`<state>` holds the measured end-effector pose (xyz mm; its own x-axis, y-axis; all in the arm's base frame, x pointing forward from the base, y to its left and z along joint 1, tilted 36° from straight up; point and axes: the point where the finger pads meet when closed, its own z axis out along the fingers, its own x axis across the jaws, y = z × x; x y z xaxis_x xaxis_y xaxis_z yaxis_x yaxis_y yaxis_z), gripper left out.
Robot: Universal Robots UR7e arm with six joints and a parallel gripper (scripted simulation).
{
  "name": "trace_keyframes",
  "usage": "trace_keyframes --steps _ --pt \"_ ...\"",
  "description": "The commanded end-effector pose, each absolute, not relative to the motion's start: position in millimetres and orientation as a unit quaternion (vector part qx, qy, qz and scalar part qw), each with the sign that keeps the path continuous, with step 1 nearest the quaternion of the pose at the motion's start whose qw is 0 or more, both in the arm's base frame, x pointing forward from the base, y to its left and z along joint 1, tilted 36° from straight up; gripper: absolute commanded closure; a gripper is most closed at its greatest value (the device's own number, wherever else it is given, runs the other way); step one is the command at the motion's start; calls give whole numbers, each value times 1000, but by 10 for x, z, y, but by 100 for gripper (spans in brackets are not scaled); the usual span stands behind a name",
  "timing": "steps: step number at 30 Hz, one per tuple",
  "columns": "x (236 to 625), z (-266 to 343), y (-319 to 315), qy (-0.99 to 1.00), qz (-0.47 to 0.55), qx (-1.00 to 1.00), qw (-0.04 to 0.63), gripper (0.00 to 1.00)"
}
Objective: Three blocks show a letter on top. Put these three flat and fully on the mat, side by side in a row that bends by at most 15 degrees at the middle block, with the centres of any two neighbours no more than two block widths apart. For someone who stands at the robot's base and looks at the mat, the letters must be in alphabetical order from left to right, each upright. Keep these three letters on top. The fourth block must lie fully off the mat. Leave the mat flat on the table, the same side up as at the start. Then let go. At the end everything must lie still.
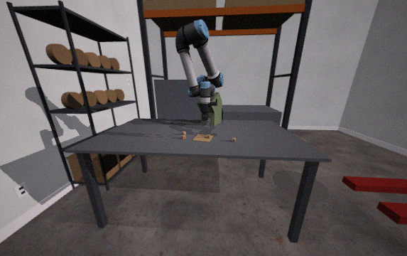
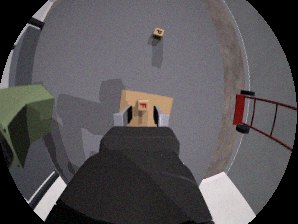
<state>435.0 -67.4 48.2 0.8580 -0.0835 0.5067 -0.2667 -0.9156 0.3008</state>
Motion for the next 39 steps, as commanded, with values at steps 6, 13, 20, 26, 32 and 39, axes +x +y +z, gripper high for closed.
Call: trace_keyframes --steps 6,13,20,26,32,39 --pt "4330 490 -658 -92 248 947 183 0" --pt "4330 488 -658 -92 248 947 183 0" --pt "4330 488 -658 -92 248 947 183 0" --pt "4363 489 -645 -94 249 947 182 0" --pt "4447 461 -553 -104 249 946 178 0" --pt "4770 336 -121 -145 250 943 164 0"
